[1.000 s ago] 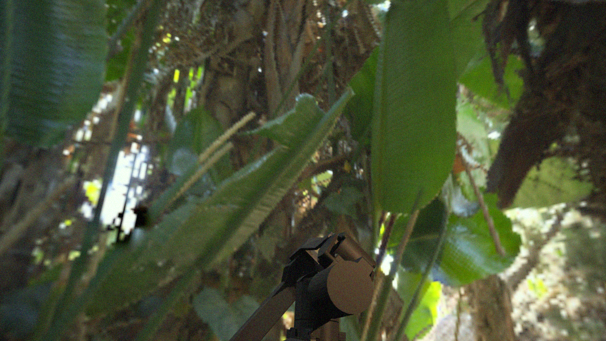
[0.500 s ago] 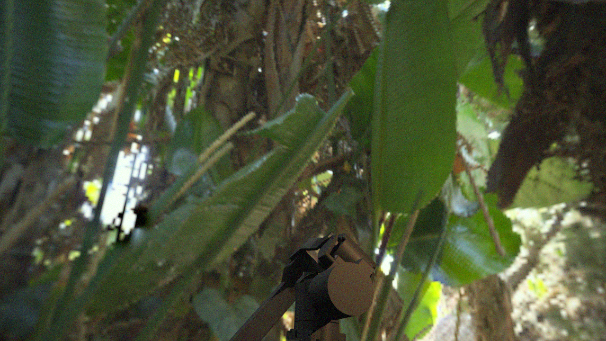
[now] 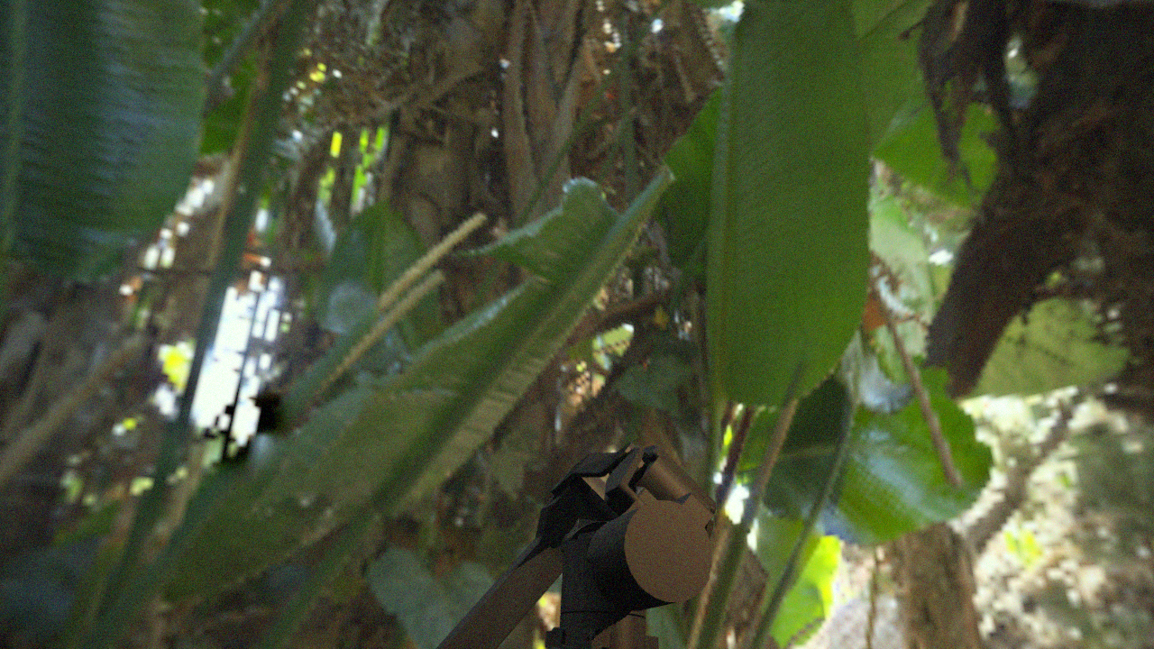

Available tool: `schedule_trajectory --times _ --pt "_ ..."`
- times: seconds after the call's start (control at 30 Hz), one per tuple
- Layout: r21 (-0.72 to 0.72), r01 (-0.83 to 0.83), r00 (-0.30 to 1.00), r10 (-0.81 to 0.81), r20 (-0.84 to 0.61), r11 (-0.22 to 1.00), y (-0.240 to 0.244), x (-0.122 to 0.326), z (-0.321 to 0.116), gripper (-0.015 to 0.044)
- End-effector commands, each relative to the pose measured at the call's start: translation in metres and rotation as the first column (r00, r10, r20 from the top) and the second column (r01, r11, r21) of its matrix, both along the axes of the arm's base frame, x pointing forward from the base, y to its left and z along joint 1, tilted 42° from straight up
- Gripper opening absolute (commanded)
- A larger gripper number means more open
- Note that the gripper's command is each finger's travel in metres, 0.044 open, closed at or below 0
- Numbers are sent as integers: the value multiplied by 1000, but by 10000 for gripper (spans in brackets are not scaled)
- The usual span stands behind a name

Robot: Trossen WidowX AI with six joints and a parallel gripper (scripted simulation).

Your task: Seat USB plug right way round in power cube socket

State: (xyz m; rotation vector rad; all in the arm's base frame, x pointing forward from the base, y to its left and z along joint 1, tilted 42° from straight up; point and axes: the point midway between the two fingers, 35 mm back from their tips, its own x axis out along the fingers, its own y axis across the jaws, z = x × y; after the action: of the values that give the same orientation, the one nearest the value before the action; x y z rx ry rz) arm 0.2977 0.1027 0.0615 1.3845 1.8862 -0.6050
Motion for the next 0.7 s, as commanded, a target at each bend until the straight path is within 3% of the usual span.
schedule_trajectory --times 0.0,0.67 --pt "1 2 1000 -2 -2 1000 1 0 -1 0" --pt "1 2 1000 -2 -2 1000 2 0 -2 0"
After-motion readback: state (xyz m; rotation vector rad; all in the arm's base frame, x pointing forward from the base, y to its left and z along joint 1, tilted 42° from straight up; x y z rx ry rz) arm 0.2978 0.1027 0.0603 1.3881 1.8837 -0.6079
